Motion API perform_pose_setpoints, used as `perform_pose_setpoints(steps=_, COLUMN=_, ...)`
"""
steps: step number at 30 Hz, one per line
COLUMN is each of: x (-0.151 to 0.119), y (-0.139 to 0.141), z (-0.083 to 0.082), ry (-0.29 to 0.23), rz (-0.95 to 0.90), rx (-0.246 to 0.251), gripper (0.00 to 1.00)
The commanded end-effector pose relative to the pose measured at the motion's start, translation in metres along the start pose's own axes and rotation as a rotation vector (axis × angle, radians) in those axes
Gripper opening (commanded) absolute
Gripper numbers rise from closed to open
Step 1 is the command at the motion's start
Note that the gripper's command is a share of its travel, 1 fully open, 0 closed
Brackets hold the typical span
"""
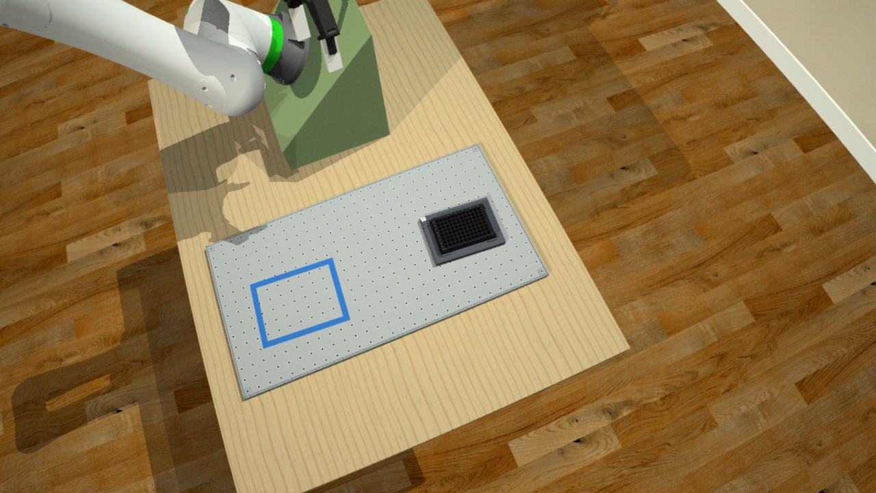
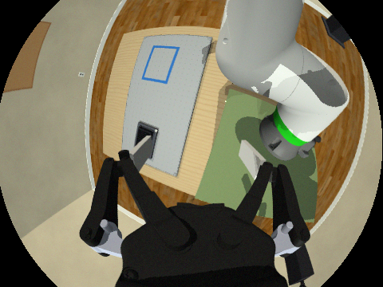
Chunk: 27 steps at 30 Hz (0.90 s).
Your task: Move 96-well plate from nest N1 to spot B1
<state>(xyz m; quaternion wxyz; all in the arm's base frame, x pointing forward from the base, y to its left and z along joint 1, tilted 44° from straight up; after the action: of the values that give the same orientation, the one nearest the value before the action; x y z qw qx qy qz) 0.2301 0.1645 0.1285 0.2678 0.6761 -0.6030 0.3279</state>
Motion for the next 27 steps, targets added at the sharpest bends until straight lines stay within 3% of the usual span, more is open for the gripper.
perform_pose_setpoints(steps=1, x=0.000, y=0.000, z=0.000, ry=0.000, rz=0.000, rx=0.000, gripper=1.00)
perform_pose_setpoints(steps=17, x=0.000, y=0.000, z=0.000, ry=0.000, rz=0.000, rx=0.000, gripper=1.00)
perform_pose_setpoints(steps=27, x=-0.023, y=-0.035, z=0.009, ry=-0.015, rz=-0.326, rx=-0.027, gripper=1.00)
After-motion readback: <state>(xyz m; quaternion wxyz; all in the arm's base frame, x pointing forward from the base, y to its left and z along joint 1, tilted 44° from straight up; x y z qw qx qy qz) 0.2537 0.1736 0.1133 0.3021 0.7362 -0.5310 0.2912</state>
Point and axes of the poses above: the point where the finger pads meet when closed, its own z axis out along the fingers, its own y axis across the jaws, x = y × z, the point moved 5 cm from there along -z, back along the fingers, and after that the axes turned 1 degree about z, right-handed, at the moved point
